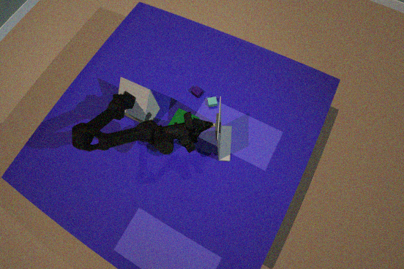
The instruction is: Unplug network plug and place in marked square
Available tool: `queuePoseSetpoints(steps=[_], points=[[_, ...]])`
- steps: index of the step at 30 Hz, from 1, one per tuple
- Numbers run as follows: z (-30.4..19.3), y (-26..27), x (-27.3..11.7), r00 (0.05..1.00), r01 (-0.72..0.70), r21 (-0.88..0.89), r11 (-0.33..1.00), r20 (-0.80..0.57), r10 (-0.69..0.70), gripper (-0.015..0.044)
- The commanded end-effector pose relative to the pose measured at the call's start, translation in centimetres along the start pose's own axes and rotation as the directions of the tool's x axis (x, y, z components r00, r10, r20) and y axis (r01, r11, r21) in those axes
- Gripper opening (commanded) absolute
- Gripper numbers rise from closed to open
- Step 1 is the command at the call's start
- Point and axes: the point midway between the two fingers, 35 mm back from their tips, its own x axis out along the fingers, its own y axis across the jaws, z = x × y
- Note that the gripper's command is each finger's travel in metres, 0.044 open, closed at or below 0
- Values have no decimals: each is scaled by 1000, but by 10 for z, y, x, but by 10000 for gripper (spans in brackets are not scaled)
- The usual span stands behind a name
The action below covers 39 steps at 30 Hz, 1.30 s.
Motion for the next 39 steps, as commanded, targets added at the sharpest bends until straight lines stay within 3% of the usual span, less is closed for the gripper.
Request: queuePoseSetpoints(steps=[1,39], points=[[-1,0,-4,1000,1,2,1000,1,-1,0],[-4,0,-24,1000,2,2,1000,1,-2,0]])
